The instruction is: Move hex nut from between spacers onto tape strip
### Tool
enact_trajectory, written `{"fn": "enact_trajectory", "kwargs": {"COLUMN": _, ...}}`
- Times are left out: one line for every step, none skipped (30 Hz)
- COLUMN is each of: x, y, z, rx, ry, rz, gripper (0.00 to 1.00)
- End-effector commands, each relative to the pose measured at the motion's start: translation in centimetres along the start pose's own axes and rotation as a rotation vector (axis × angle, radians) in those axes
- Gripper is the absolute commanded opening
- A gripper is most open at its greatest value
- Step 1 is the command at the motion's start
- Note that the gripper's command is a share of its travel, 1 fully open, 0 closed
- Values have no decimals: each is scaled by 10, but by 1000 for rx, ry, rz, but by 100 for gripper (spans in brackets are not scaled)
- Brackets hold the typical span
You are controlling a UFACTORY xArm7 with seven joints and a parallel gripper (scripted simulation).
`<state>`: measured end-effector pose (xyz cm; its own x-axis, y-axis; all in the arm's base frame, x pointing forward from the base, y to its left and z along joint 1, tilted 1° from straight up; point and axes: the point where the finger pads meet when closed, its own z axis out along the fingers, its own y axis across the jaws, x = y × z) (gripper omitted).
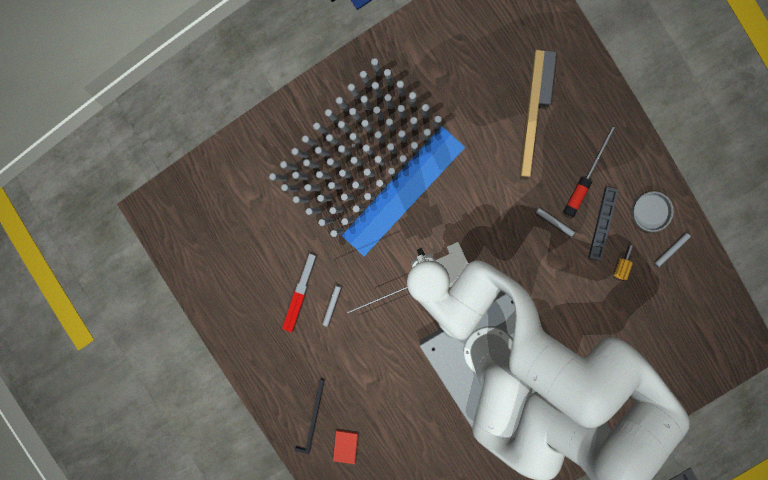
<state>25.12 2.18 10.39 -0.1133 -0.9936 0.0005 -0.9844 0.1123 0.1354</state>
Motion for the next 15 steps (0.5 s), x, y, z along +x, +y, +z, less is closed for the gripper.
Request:
{"fn": "enact_trajectory", "kwargs": {"x": 66, "y": -19, "z": -17, "rx": 28, "ry": -16, "rz": 278, "gripper": 0}}
{"fn": "enact_trajectory", "kwargs": {"x": 76, "y": -21, "z": -19, "rx": 29, "ry": -17, "rz": 325, "gripper": 0}}
{"fn": "enact_trajectory", "kwargs": {"x": 87, "y": -24, "z": -22, "rx": 32, "ry": -20, "rz": 378, "gripper": 0}}
{"fn": "enact_trajectory", "kwargs": {"x": 90, "y": -25, "z": -23, "rx": 36, "ry": -23, "rz": 434, "gripper": 0}}
{"fn": "enact_trajectory", "kwargs": {"x": 90, "y": -25, "z": -23, "rx": 40, "ry": -27, "rz": 490, "gripper": 0}}
{"fn": "enact_trajectory", "kwargs": {"x": 90, "y": -25, "z": -23, "rx": 44, "ry": -30, "rz": 546, "gripper": 0}}
{"fn": "enact_trajectory", "kwargs": {"x": 90, "y": -25, "z": -23, "rx": 48, "ry": -34, "rz": 601, "gripper": 0}}
{"fn": "enact_trajectory", "kwargs": {"x": 90, "y": -25, "z": -23, "rx": 52, "ry": -37, "rz": 654, "gripper": 0}}
{"fn": "enact_trajectory", "kwargs": {"x": 90, "y": -25, "z": -23, "rx": 56, "ry": -41, "rz": 704, "gripper": 0}}
{"fn": "enact_trajectory", "kwargs": {"x": 90, "y": -25, "z": -23, "rx": 60, "ry": -45, "rz": 752, "gripper": 0}}
{"fn": "enact_trajectory", "kwargs": {"x": 90, "y": -25, "z": -23, "rx": 64, "ry": -48, "rz": 801, "gripper": 0}}
{"fn": "enact_trajectory", "kwargs": {"x": 90, "y": -25, "z": -23, "rx": 68, "ry": -52, "rz": 849, "gripper": 0}}
{"fn": "enact_trajectory", "kwargs": {"x": 90, "y": -25, "z": -23, "rx": 72, "ry": -56, "rz": 896, "gripper": 0}}
{"fn": "enact_trajectory", "kwargs": {"x": 90, "y": -25, "z": -23, "rx": 72, "ry": -56, "rz": 896, "gripper": 0}}
{"fn": "enact_trajectory", "kwargs": {"x": 90, "y": -25, "z": -23, "rx": 72, "ry": -56, "rz": 896, "gripper": 0}}
